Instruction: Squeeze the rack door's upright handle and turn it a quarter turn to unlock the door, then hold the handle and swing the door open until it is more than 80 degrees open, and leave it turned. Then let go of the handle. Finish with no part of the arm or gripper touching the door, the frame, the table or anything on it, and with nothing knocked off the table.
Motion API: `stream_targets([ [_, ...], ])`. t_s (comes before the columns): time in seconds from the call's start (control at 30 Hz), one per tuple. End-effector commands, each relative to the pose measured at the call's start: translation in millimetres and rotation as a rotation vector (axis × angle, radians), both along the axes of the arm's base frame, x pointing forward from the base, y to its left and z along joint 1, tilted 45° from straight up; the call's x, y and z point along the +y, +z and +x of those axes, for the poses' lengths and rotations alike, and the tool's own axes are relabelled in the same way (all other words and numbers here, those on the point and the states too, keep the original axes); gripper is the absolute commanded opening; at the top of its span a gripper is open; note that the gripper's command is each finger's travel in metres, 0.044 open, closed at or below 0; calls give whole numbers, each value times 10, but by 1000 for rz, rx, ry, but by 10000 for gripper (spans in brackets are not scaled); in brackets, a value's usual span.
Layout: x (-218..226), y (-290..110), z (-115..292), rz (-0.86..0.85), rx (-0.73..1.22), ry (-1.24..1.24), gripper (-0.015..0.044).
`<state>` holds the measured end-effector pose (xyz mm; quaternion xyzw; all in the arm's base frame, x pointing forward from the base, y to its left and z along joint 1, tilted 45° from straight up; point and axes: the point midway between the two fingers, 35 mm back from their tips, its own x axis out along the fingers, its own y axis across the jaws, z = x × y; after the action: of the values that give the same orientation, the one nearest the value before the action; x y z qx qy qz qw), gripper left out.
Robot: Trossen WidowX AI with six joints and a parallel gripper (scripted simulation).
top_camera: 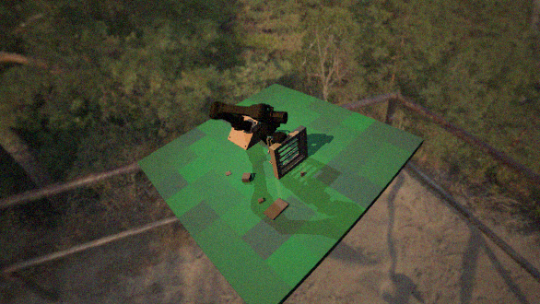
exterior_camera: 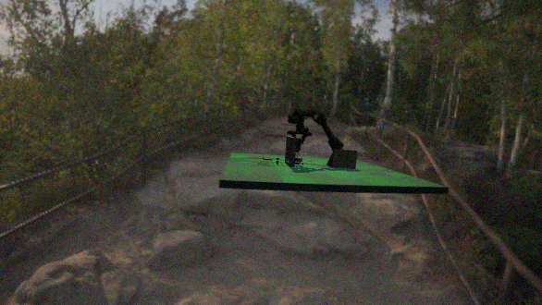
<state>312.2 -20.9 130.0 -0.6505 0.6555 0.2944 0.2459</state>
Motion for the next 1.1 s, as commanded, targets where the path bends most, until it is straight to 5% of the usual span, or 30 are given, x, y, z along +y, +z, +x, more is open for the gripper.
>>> stream_targets([
  [0.0, 1, -5, 0, 1, 9, 9, 183],
  [0.1, 1, -5, 0, 1, 9, 9, 104],
  [0.53, 1, -5, 0, 1, 9, 9, 18],
  [1.07, 41, -38, -90, -5, -147, -148, 17],
])
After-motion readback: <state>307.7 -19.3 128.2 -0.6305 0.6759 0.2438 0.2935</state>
